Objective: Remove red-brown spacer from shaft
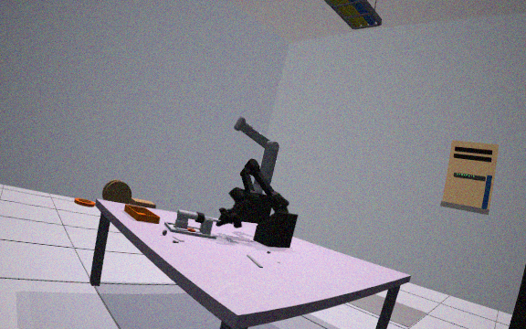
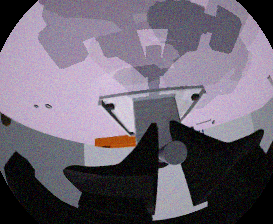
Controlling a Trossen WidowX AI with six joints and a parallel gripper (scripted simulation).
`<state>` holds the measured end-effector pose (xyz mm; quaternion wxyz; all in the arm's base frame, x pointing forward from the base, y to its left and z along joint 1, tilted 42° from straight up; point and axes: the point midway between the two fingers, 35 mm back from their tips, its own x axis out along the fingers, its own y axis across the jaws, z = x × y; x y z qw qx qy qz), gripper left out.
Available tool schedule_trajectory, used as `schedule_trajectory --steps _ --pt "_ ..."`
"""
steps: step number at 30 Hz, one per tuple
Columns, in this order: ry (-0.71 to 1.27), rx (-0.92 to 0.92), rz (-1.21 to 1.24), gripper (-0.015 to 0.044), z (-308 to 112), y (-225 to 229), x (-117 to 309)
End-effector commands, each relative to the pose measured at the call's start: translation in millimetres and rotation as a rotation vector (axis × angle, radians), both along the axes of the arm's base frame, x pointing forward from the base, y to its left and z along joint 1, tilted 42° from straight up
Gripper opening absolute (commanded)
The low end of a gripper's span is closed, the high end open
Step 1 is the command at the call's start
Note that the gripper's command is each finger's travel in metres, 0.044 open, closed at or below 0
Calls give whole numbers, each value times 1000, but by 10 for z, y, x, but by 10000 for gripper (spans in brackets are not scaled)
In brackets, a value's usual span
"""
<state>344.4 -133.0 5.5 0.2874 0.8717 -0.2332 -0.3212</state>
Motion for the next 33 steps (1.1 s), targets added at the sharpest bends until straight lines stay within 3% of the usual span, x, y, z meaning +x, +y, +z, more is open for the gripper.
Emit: schedule_trajectory --steps 1,33 --pt "-5 -3 1 0 16 -7 36" --pt "-6 -3 1 0 32 -22 120"
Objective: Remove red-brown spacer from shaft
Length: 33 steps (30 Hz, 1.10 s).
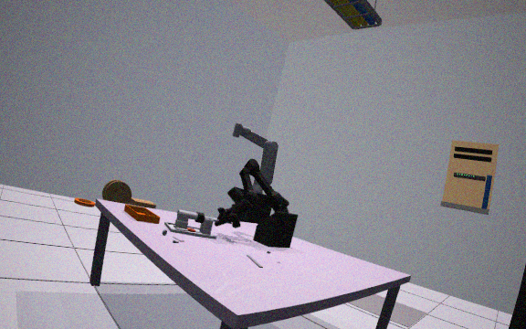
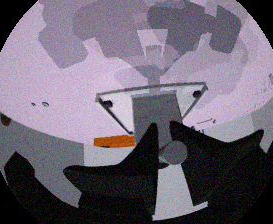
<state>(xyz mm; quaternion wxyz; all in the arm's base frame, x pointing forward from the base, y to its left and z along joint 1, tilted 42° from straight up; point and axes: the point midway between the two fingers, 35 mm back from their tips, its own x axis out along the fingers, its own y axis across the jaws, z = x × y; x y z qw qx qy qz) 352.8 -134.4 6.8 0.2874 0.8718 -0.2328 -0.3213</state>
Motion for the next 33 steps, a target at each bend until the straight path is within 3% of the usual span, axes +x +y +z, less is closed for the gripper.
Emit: schedule_trajectory --steps 1,33 --pt "-6 -3 1 0 19 -9 40" --pt "-6 -3 1 0 34 -24 125"
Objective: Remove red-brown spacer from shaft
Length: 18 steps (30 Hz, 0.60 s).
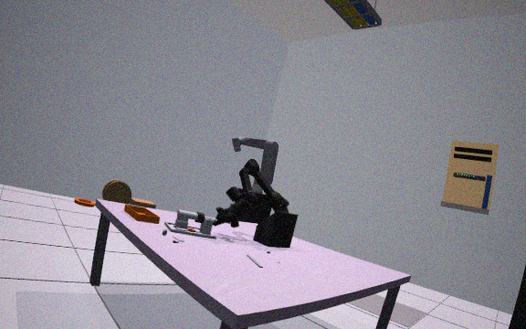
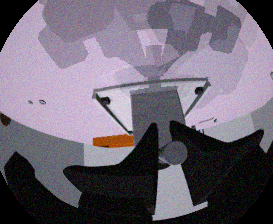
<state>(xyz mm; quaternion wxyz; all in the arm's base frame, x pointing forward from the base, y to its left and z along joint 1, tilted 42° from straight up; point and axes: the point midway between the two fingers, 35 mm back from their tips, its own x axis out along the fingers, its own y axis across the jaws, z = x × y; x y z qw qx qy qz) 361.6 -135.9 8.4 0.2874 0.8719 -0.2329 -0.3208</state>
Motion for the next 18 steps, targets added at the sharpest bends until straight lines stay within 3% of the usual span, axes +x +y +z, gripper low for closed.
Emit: schedule_trajectory --steps 1,18 --pt "-5 -3 0 0 18 -9 39" --pt "-6 -3 0 0 27 -17 84"
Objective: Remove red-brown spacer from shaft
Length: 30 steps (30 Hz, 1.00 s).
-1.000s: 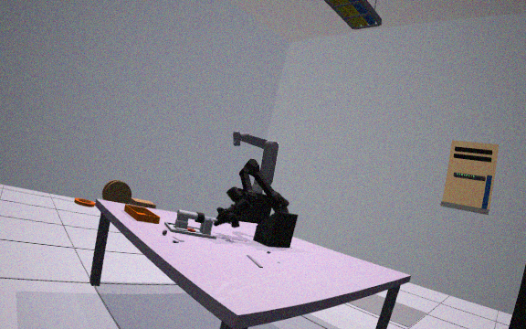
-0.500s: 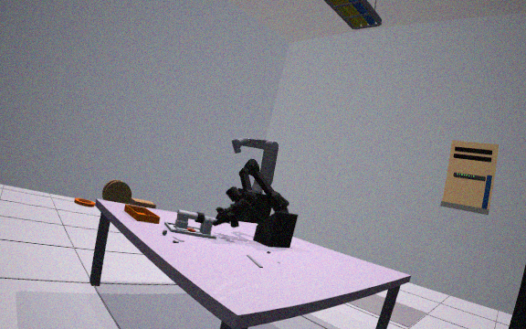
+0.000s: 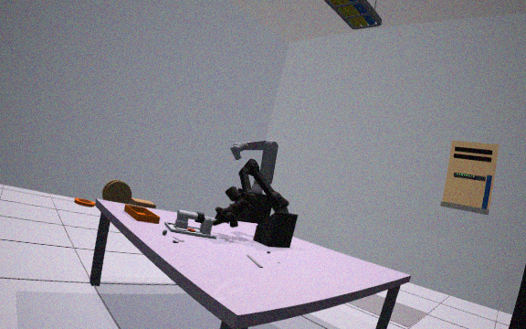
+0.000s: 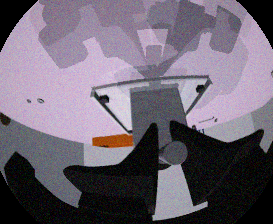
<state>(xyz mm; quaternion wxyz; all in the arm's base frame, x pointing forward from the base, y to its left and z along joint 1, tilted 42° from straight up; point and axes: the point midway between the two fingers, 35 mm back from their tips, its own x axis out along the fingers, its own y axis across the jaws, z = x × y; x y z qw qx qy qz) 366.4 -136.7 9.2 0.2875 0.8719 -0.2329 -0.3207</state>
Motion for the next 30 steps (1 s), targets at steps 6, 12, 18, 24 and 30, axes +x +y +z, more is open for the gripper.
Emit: schedule_trajectory --steps 6,12,18,24,30 --pt "-6 -3 0 0 21 -11 50" --pt "-6 -3 0 0 23 -13 63" --pt "-6 -3 0 0 26 -16 77" --pt "-6 -3 0 0 28 -18 92" --pt "-6 -3 0 0 31 -20 105"
